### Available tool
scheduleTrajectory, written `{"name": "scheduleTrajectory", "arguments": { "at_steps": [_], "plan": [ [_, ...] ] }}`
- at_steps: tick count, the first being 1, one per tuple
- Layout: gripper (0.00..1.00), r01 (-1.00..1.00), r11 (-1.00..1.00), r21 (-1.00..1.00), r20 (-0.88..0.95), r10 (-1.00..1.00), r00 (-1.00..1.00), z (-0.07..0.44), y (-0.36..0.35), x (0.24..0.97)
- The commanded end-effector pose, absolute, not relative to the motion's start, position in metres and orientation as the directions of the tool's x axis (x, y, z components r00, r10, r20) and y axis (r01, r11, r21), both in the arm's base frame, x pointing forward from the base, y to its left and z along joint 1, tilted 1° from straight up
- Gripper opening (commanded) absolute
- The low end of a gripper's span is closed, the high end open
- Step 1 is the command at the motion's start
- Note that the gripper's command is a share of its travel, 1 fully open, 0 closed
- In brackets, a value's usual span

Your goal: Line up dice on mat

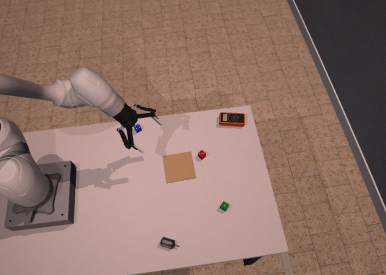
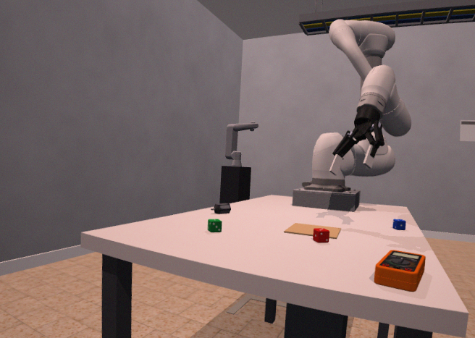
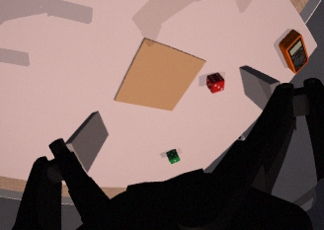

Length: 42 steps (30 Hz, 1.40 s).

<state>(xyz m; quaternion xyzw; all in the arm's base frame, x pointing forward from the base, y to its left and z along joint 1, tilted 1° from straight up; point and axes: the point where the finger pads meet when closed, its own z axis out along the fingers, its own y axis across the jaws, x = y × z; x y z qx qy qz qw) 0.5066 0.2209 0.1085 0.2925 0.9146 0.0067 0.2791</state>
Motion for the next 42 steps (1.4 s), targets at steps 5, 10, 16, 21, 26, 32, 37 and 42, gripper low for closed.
{"name": "scheduleTrajectory", "arguments": {
  "at_steps": [5, 10, 16, 21, 26, 32, 37, 42],
  "plan": [
    [1.0, 0.531, 0.829, 0.176, -0.507, 0.539, -0.673, 0.109, 0.221, 0.507],
    [1.0, 0.531, 0.829, 0.176, -0.507, 0.539, -0.673, 0.109, 0.221, 0.507],
    [1.0, 0.531, 0.829, 0.176, -0.507, 0.539, -0.673, 0.109, 0.221, 0.507],
    [1.0, 0.572, 0.803, 0.166, -0.497, 0.569, -0.655, 0.111, 0.214, 0.525],
    [1.0, 0.729, 0.672, 0.13, -0.442, 0.697, -0.565, 0.115, 0.178, 0.598],
    [1.0, 0.822, 0.561, 0.1, -0.385, 0.783, -0.488, 0.113, 0.146, 0.65],
    [1.0, 0.89, 0.451, 0.07, -0.317, 0.856, -0.409, 0.108, 0.113, 0.697],
    [1.0, 0.925, 0.377, 0.05, -0.263, 0.898, -0.352, 0.104, 0.087, 0.729]
  ]
}}
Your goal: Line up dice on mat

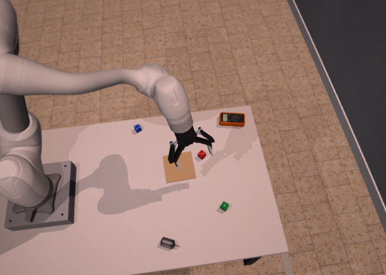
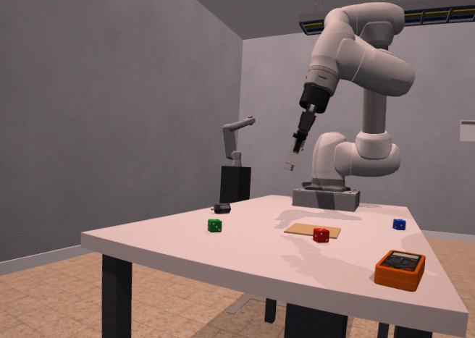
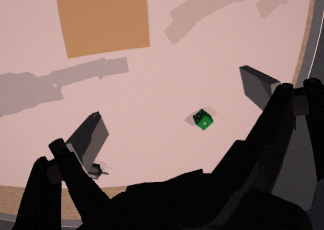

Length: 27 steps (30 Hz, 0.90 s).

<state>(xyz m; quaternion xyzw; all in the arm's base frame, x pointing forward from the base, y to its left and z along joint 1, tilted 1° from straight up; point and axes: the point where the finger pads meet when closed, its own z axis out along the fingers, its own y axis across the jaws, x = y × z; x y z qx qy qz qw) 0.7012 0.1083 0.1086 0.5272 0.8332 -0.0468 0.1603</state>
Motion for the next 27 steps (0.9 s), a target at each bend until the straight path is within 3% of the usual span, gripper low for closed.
{"name": "scheduleTrajectory", "arguments": {
  "at_steps": [1, 15, 27],
  "plan": [
    [1.0, 0.946, 0.321, 0.035, -0.217, 0.927, -0.307, 0.1, 0.067, 0.753],
    [1.0, 0.991, 0.135, -0.006, -0.012, 0.991, -0.135, 0.084, -0.024, 0.841],
    [1.0, 0.992, 0.13, -0.007, -0.01, 0.991, -0.13, 0.084, -0.026, 0.843]
  ]
}}
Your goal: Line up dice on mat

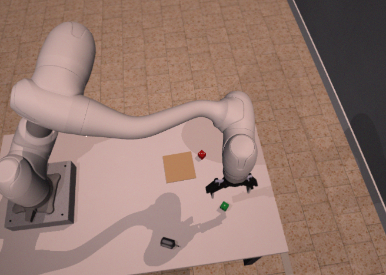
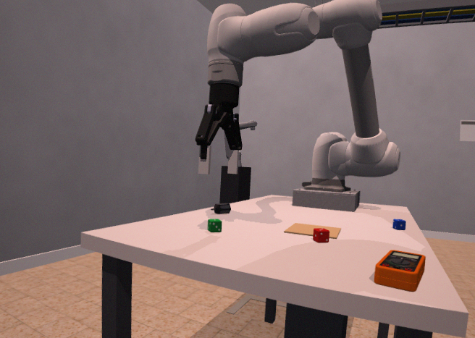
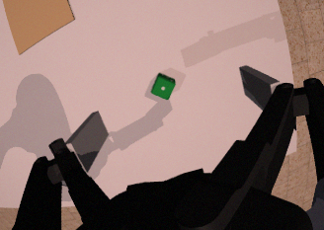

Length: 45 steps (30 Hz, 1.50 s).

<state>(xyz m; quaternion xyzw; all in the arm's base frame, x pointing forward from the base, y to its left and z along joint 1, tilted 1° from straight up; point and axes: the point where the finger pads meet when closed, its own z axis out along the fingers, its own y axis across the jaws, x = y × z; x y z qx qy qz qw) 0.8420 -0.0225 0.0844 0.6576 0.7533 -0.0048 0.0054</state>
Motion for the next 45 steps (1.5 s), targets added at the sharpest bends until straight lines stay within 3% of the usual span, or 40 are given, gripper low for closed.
{"name": "scheduleTrajectory", "arguments": {
  "at_steps": [1, 16, 28, 45],
  "plan": [
    [1.0, 0.991, 0.13, -0.007, -0.011, 0.991, -0.13, 0.084, -0.026, 0.843],
    [1.0, 0.991, 0.13, -0.006, -0.011, 0.991, -0.131, 0.061, -0.027, 0.841],
    [1.0, 0.991, 0.132, -0.006, -0.013, 0.991, -0.132, -0.002, -0.029, 0.84],
    [1.0, 0.991, 0.132, -0.003, -0.013, 0.991, -0.132, -0.003, -0.029, 0.842]
  ]
}}
